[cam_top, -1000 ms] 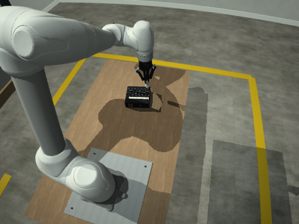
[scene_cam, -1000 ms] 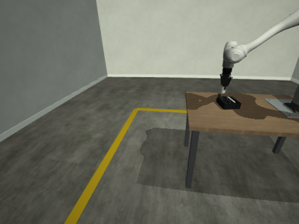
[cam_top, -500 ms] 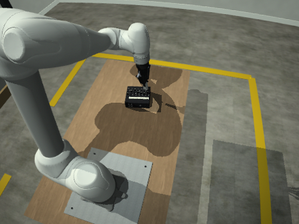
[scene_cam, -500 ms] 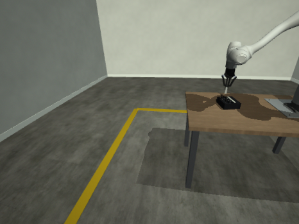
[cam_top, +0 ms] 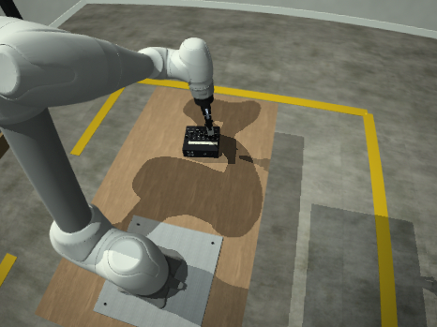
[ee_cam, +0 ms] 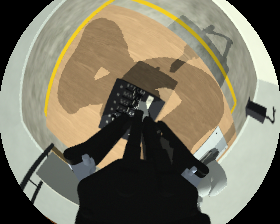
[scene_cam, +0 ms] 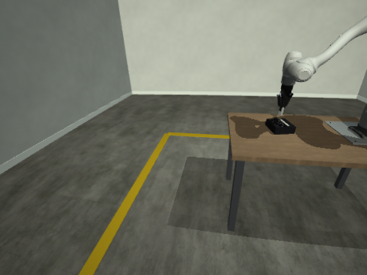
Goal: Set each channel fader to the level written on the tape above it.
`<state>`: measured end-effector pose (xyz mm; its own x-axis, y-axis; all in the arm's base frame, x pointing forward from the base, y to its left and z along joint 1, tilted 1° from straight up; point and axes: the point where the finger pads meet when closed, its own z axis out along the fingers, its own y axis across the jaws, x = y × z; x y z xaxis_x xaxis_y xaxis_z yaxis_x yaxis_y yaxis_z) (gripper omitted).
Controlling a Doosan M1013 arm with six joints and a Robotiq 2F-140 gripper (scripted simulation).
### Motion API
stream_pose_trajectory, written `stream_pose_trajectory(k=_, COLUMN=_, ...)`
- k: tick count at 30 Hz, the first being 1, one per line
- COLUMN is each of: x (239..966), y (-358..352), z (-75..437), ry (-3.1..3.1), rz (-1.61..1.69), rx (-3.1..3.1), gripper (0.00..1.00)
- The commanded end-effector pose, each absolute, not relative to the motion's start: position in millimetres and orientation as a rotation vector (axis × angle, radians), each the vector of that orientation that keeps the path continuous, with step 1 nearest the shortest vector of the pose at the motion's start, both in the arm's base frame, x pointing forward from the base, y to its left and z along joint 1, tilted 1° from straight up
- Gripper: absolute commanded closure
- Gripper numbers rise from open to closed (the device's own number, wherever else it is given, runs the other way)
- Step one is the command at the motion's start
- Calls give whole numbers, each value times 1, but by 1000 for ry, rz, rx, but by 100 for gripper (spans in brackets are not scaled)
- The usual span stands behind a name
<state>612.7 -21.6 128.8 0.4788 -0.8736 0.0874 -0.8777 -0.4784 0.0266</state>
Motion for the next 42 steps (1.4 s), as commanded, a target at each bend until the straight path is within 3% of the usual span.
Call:
stream_pose_trajectory(k=1, x=609, y=-21, z=129, ry=-1190, rz=76, rx=2848, gripper=100)
stream_pose_trajectory(k=23, x=605, y=-21, z=128, ry=392, rz=8, rx=3108, gripper=100)
stream_pose_trajectory(k=42, x=605, y=-21, z=128, ry=392, rz=8, rx=3108, gripper=100)
